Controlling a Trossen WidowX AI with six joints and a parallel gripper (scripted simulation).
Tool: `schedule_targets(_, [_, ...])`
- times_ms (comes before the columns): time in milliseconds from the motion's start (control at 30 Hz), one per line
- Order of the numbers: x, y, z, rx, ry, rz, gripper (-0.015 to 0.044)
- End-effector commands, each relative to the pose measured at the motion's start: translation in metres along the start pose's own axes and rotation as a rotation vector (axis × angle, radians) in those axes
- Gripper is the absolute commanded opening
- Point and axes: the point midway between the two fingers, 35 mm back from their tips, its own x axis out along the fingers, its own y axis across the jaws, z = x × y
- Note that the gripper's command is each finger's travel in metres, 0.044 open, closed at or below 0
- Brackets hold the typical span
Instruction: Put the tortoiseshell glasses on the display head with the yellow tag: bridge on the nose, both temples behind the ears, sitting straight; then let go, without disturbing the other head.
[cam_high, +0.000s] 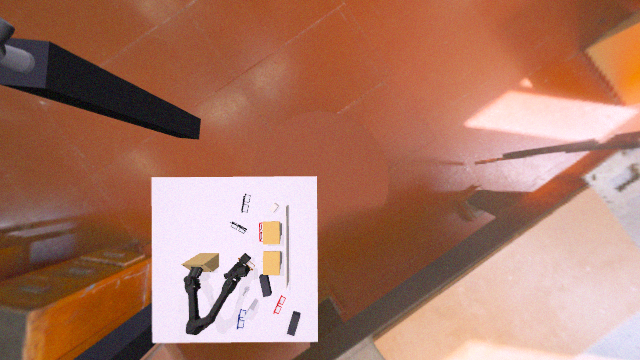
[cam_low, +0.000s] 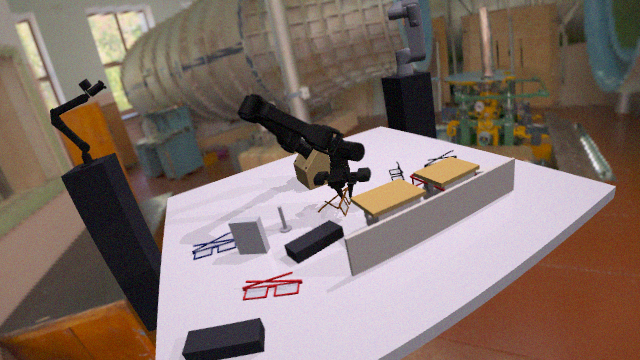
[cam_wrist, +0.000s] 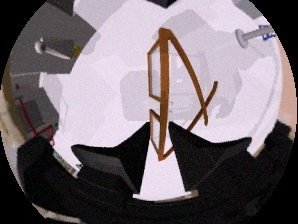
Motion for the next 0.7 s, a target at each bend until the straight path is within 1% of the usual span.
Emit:
schedule_targets(0, [0.0005,-0.0037,-0.0005,-0.004,-0.003,-0.004,0.0120])
schedule_targets(67, [0.0005,-0.0048,-0.0005,-0.004,-0.003,-0.004,0.0120])
schedule_targets(667, [0.0005,-0.0014,-0.0004,-0.002,0.001,-0.001,0.0000])
